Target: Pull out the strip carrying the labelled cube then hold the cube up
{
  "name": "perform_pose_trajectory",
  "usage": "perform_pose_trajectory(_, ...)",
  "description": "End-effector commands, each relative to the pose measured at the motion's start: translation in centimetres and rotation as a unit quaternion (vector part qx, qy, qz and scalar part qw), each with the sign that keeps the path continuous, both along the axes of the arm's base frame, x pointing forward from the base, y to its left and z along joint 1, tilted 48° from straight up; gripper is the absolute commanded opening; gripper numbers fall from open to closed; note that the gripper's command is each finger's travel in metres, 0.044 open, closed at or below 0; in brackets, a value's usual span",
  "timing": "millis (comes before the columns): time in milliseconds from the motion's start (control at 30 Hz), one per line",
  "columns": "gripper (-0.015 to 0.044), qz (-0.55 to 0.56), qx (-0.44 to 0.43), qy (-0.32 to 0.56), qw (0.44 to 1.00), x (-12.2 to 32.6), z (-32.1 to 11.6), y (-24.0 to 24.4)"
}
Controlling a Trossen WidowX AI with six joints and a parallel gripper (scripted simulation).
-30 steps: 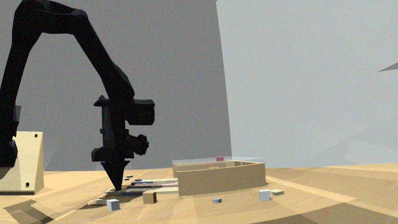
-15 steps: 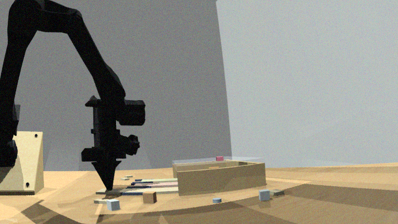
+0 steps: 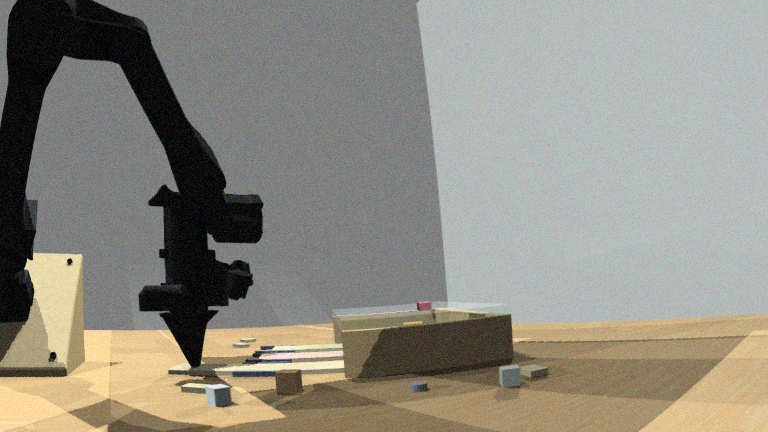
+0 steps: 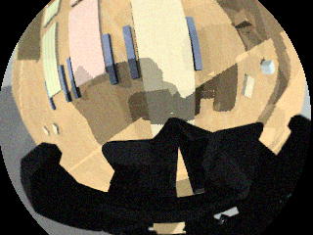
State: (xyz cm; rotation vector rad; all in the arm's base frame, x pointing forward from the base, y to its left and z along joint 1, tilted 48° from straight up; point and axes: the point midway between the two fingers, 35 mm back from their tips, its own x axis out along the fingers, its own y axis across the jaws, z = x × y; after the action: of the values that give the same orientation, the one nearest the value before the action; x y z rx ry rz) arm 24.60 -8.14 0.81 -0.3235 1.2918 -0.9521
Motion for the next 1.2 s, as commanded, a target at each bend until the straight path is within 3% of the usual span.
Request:
perform_pose_trajectory(0, 0.0000, -0.007, 0.004, 0.008, 1.000, -1.2, -0.6, 0.0)
perform_pose_trajectory(1167, 0.0000, -0.007, 0.004, 0.009, 1.000, -6.2, -2.0, 1.6)
